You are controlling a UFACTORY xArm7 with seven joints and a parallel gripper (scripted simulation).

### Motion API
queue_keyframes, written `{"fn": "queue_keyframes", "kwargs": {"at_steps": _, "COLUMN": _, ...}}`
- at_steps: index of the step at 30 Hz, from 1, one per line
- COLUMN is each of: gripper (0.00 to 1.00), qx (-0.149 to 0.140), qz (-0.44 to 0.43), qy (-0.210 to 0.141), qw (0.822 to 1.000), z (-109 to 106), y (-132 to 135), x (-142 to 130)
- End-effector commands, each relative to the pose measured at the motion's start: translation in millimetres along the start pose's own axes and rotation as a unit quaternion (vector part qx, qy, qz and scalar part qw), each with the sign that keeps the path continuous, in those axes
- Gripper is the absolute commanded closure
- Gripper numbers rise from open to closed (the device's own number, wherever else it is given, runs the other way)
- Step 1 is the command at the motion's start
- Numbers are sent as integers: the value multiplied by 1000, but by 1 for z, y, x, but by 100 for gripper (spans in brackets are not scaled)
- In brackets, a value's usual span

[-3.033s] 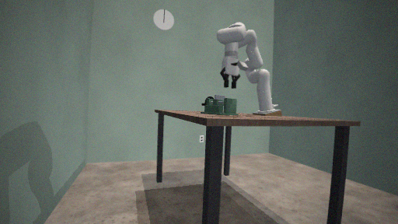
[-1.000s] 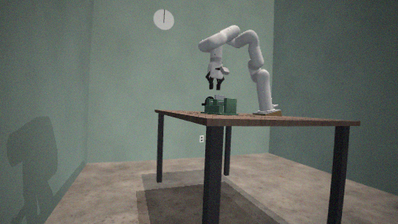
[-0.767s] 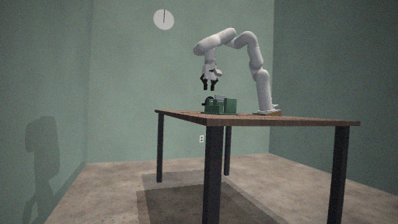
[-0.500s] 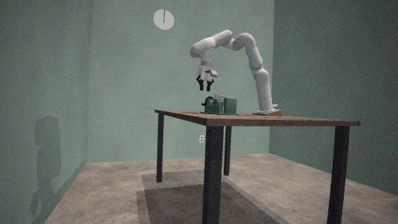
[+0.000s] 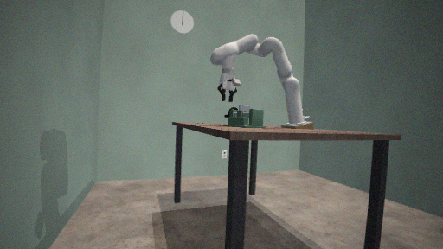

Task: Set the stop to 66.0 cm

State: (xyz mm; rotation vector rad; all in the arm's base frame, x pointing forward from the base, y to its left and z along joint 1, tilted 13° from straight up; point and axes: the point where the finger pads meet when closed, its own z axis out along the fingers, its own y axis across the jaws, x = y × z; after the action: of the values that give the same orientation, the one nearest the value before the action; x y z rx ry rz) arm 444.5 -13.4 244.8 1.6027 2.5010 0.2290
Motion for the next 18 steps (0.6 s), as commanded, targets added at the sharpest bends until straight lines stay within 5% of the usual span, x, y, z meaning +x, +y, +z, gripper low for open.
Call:
{"fn": "queue_keyframes", "kwargs": {"at_steps": 1, "gripper": 43, "qx": -1, "qz": 0, "qy": -1, "qw": 1000, "z": 14, "y": 1, "x": -1}}
{"fn": "queue_keyframes", "kwargs": {"at_steps": 5, "gripper": 43, "qx": -1, "qz": 0, "qy": -1, "qw": 1000, "z": 39, "y": 1, "x": -1}}
{"fn": "queue_keyframes", "kwargs": {"at_steps": 18, "gripper": 43, "qx": -1, "qz": 0, "qy": -1, "qw": 1000, "z": 40, "y": 1, "x": -1}}
